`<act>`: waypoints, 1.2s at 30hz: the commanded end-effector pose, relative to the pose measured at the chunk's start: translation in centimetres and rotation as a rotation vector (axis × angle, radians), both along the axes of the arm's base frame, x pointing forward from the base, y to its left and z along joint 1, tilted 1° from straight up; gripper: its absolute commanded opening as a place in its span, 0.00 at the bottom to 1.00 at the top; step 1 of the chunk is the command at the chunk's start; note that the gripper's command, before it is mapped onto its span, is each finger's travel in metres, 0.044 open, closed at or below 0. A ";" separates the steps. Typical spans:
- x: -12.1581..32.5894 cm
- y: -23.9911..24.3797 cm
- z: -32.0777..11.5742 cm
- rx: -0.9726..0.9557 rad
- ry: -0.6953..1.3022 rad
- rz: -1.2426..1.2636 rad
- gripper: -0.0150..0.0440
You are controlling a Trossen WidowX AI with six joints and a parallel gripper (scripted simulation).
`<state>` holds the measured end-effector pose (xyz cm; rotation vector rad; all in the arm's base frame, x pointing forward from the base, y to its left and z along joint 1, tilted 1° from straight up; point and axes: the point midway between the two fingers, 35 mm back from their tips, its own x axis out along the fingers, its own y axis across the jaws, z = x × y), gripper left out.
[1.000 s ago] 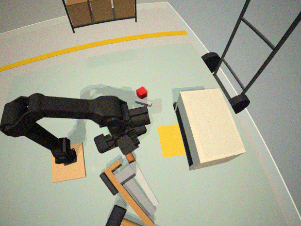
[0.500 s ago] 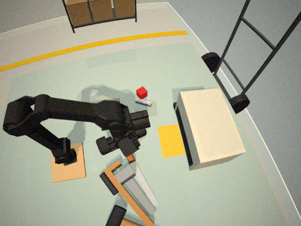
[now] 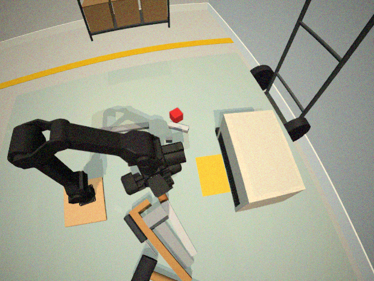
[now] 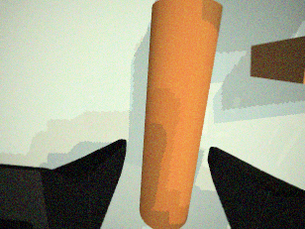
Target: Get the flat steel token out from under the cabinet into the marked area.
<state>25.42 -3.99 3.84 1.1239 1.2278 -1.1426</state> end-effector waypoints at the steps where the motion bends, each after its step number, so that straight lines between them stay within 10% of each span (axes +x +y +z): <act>1: 0.0 0.1 -0.3 0.005 -0.002 0.006 0.71; 17: 0.0 0.0 -0.1 0.000 0.001 0.000 0.27; 36: 0.2 1.1 0.1 0.004 -0.001 0.000 0.25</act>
